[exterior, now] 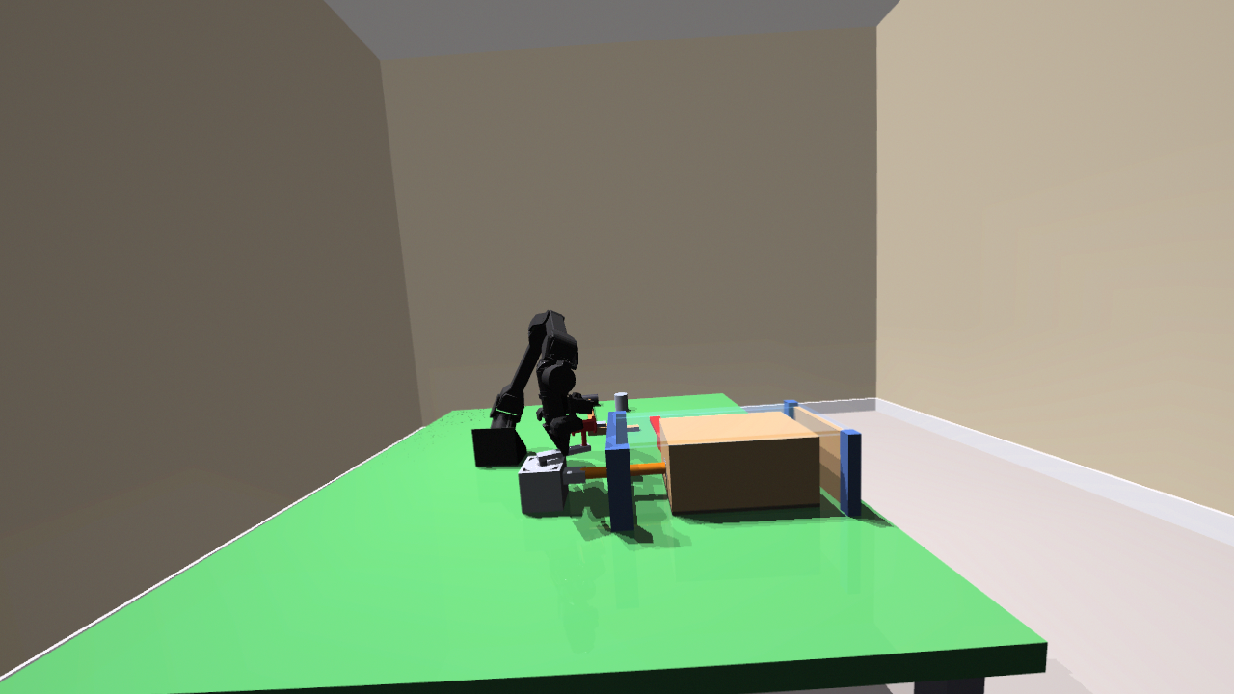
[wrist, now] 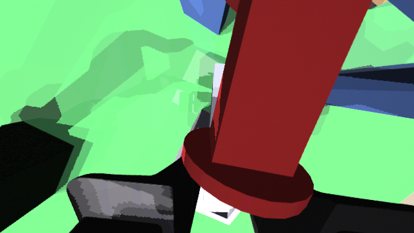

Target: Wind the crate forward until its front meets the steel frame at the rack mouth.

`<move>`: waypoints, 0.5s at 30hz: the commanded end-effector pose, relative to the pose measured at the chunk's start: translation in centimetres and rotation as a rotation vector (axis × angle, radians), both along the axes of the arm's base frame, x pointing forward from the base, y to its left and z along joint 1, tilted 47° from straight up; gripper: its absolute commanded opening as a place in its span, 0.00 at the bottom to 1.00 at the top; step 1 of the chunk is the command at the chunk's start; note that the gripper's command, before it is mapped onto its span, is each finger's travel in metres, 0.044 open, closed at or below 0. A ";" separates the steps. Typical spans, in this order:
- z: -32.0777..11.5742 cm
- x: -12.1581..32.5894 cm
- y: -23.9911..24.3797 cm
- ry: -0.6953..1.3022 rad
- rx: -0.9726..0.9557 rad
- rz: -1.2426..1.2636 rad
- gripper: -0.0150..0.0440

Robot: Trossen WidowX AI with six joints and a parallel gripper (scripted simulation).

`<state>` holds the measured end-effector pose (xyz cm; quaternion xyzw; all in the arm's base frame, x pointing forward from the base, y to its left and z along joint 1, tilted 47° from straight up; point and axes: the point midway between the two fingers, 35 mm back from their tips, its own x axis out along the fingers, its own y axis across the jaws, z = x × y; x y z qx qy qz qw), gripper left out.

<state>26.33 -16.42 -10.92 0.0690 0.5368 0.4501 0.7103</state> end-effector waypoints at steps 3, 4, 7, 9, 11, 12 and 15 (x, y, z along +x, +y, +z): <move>-0.1 0.0 -0.1 0.022 -0.003 -0.019 0.25; -0.2 0.0 0.0 0.021 -0.003 -0.019 0.25; -0.4 0.0 0.2 0.017 -0.001 -0.017 0.25; -0.5 0.0 0.3 0.017 -0.001 -0.017 0.25; -0.5 0.0 0.3 0.015 -0.001 -0.015 0.25; -0.5 0.0 0.4 0.010 0.000 -0.010 0.25; -0.6 -0.1 0.7 -0.011 0.002 0.011 0.25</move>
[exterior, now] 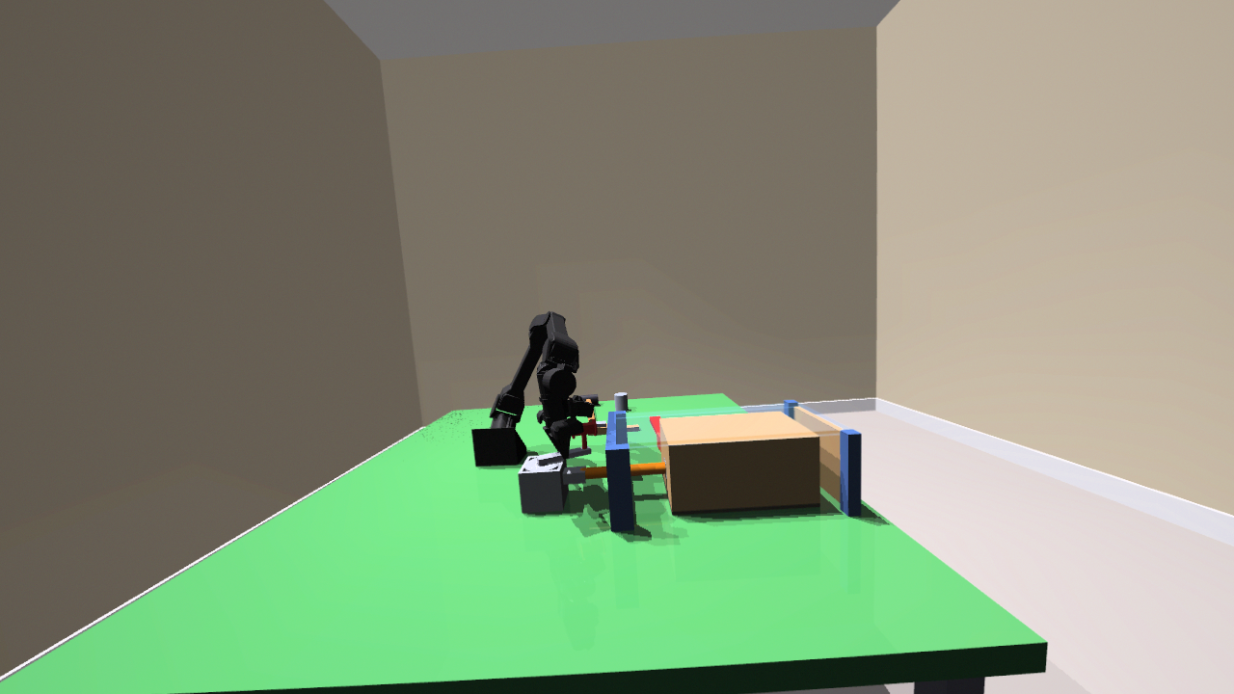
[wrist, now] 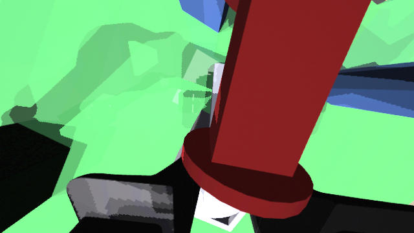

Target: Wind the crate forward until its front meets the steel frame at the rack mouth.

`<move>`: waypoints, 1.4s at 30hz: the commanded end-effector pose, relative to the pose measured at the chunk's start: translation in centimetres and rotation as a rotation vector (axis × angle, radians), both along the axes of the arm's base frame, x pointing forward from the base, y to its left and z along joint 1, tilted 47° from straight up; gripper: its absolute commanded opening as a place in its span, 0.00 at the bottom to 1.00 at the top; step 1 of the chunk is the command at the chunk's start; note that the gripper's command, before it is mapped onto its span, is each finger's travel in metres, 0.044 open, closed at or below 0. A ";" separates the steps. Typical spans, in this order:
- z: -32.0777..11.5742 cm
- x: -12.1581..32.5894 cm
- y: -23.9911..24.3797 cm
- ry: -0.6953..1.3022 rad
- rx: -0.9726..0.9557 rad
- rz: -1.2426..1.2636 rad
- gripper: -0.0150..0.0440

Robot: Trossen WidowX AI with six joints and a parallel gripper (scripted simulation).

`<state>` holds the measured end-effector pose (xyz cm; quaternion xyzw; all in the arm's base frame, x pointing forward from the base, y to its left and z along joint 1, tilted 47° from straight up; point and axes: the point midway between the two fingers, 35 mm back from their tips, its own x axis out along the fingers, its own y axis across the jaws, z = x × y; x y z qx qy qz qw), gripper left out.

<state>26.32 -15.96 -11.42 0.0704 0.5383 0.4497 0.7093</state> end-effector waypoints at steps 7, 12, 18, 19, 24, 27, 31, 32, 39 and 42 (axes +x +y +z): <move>-0.1 -0.1 0.2 -0.010 0.002 0.007 0.43; -0.1 -0.1 0.2 -0.010 0.002 0.007 0.65; -0.1 -0.1 0.2 -0.010 0.002 0.007 0.92; -0.1 -0.1 0.2 -0.010 0.002 0.007 0.97; 0.3 0.1 -0.4 -0.008 -0.001 0.006 1.00; 1.7 0.5 -2.2 -0.002 -0.012 0.004 1.00; 5.3 0.9 -5.9 0.013 -0.033 -0.001 1.00; 6.3 0.9 -6.8 0.017 -0.039 -0.002 1.00; 9.0 0.5 -8.8 0.028 -0.051 -0.005 1.00; 9.0 0.5 -8.8 0.028 -0.051 -0.005 1.00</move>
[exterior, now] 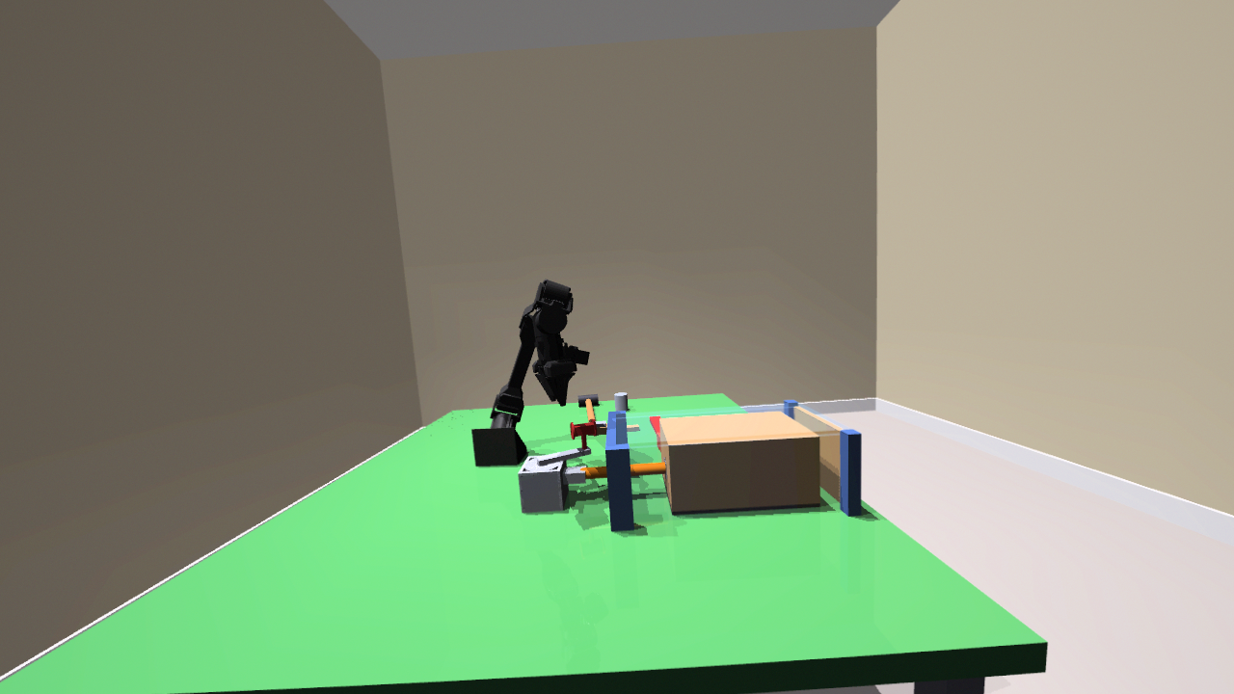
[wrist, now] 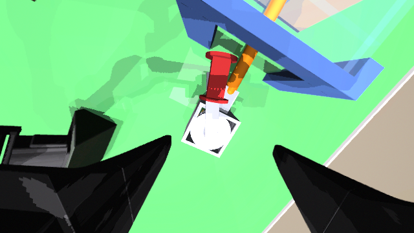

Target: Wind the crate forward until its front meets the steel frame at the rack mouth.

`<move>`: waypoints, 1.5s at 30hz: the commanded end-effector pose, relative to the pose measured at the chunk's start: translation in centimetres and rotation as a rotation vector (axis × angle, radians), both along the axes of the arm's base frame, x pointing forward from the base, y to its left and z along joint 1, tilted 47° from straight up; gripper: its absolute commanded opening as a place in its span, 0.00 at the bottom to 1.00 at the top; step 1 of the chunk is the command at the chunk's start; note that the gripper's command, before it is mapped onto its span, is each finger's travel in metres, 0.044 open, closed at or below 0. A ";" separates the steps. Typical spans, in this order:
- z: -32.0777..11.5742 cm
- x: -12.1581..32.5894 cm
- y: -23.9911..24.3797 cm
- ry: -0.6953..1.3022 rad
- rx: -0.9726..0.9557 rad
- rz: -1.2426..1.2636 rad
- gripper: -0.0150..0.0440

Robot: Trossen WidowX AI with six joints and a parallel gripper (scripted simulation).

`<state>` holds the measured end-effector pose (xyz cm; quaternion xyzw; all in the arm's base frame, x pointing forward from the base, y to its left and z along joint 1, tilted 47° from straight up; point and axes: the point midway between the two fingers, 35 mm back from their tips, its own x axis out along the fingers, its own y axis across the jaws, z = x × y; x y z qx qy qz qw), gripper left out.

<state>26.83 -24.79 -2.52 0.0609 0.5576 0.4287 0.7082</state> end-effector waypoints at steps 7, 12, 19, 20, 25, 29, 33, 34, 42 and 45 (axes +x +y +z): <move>0.1 0.0 0.0 0.005 0.003 0.011 1.00; 0.1 0.0 0.0 0.005 0.003 0.011 1.00; 0.1 0.1 0.0 0.004 0.003 0.007 1.00; 0.0 0.1 0.1 0.015 0.004 -0.004 0.96; -0.6 0.8 0.8 0.222 0.014 -0.200 0.73; -1.5 1.7 1.8 0.497 0.017 -0.455 0.56; -2.4 2.6 2.9 0.775 0.008 -0.710 0.38; -2.6 2.7 3.2 0.833 0.005 -0.763 0.33; -2.8 2.9 3.3 0.879 0.001 -0.805 0.25; -2.8 2.9 3.4 0.879 0.001 -0.805 0.25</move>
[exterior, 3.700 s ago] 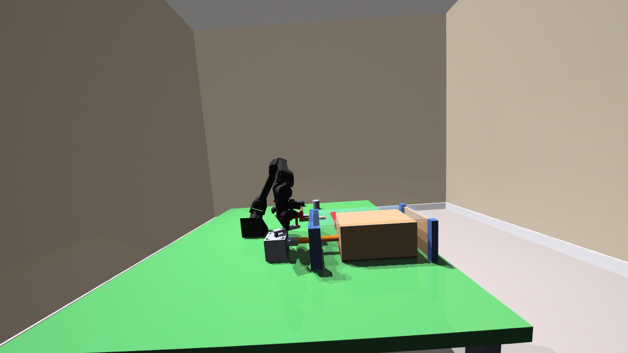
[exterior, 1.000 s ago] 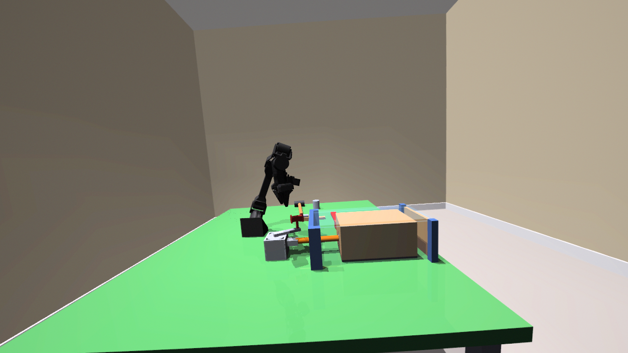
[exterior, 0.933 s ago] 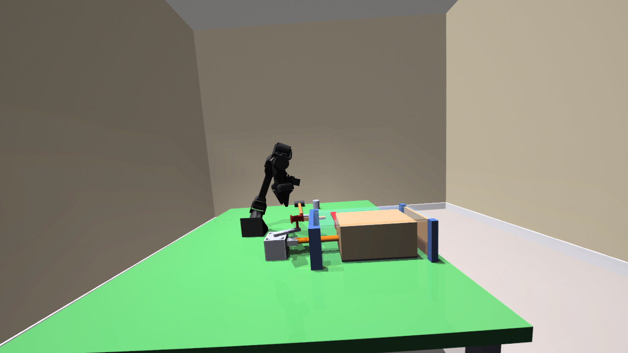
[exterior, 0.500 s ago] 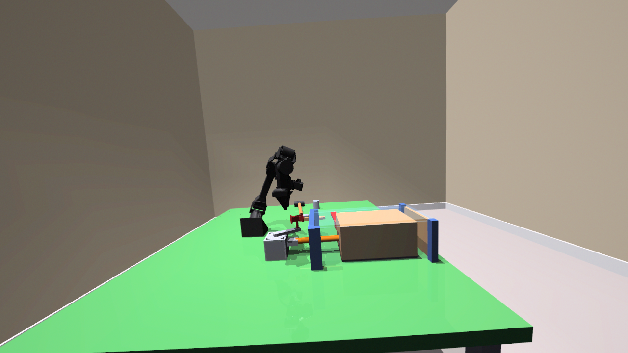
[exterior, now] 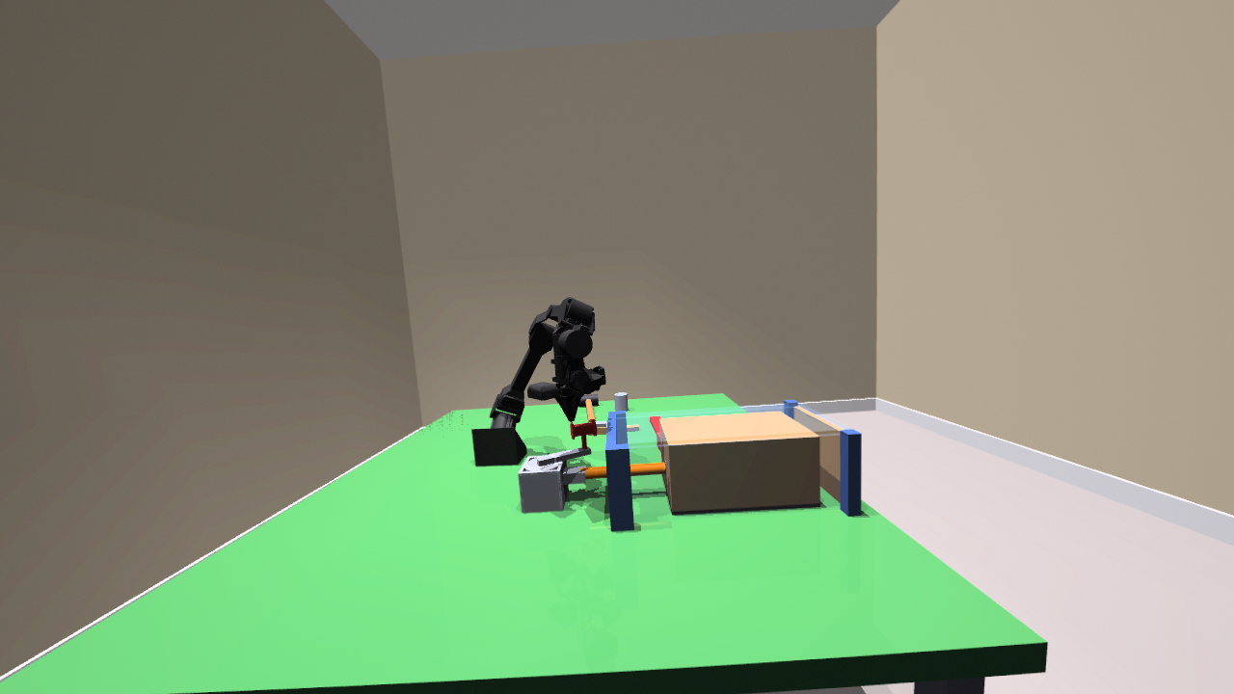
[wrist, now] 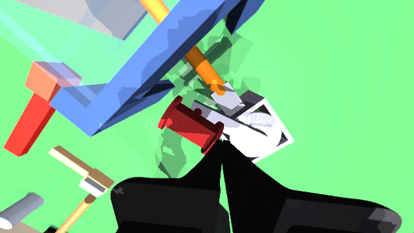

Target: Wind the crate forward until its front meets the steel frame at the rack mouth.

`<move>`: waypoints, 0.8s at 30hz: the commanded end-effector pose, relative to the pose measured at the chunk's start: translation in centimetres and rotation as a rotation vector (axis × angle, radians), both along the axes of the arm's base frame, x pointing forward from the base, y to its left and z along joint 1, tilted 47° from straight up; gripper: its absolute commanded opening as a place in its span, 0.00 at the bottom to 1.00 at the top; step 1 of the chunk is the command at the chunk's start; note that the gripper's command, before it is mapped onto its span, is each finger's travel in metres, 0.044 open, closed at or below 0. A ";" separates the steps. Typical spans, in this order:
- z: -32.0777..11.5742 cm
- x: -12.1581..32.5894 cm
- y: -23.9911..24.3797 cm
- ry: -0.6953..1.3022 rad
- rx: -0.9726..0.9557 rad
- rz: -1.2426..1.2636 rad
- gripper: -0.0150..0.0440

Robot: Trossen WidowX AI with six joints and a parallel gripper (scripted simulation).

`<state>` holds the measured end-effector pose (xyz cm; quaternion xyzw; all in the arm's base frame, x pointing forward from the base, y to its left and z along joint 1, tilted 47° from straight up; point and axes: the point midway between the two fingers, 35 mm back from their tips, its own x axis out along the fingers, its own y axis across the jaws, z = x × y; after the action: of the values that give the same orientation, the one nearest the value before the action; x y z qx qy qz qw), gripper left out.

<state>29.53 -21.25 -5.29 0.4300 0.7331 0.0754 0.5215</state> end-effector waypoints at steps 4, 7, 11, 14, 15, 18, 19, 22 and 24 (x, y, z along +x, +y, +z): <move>-0.2 0.1 0.0 0.016 -0.007 -0.030 0.25; -0.5 0.1 0.3 0.016 -0.007 -0.030 0.25; -0.7 0.1 0.5 0.016 -0.007 -0.030 0.25; -0.5 0.0 0.7 0.016 -0.006 -0.030 0.25; -0.5 -0.1 0.7 0.016 -0.006 -0.030 0.25; -0.2 -0.3 1.0 0.017 -0.006 -0.030 0.25; 0.0 -0.3 1.1 0.017 -0.006 -0.030 0.25; 0.3 -0.5 1.4 0.017 -0.006 -0.030 0.25; 0.5 -0.7 1.6 0.017 -0.006 -0.030 0.25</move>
<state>29.05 -20.03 -5.08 0.4375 0.7320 0.0624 0.5186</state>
